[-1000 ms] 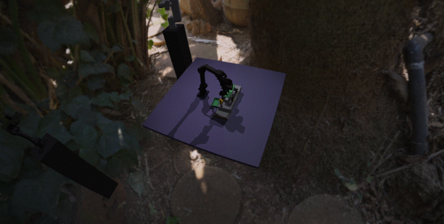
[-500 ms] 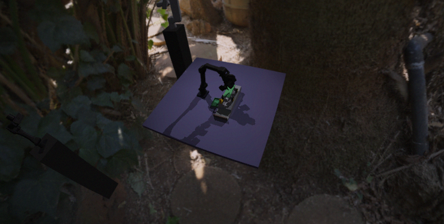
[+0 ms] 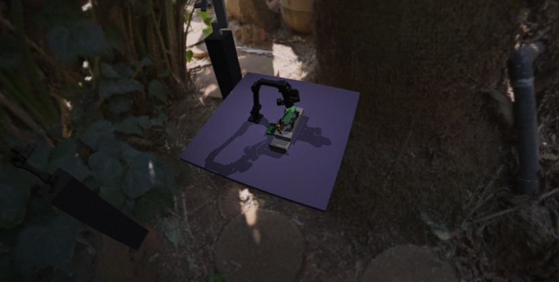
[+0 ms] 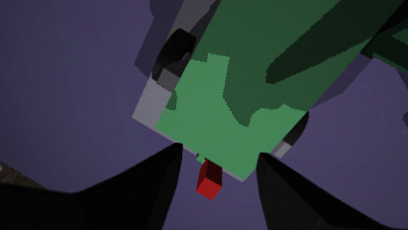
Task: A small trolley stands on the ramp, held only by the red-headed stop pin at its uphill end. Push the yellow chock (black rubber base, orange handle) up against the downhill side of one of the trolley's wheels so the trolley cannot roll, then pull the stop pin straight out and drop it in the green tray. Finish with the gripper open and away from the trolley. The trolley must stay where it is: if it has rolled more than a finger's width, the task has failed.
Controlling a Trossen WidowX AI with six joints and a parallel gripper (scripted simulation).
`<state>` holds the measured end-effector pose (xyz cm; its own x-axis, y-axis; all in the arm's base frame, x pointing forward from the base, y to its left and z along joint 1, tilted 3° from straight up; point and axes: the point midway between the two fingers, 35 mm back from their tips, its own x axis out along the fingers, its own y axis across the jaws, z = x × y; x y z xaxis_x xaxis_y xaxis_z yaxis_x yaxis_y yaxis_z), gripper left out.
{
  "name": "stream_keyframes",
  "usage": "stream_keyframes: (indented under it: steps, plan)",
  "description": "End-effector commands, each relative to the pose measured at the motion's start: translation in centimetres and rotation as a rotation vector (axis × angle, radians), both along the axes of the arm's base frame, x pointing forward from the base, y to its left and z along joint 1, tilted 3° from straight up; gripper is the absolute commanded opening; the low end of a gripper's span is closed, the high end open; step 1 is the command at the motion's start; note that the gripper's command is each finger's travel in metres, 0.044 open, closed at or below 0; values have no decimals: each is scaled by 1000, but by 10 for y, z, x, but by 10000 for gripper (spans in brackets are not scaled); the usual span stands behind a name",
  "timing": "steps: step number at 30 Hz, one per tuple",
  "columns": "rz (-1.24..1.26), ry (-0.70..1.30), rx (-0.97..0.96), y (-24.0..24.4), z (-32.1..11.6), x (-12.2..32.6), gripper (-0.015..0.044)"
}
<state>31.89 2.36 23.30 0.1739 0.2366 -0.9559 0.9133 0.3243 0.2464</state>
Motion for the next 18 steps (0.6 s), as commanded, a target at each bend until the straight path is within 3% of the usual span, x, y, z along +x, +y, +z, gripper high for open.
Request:
stream_keyframes:
  steps: [1, 8, 18]
  plan:
    - [-144, 67, 52, 16, 2, -3, 190]
    - [-373, 182, 114, 40, 6, -11, 190]
    - [-379, 185, 115, 41, 4, -11, 190]
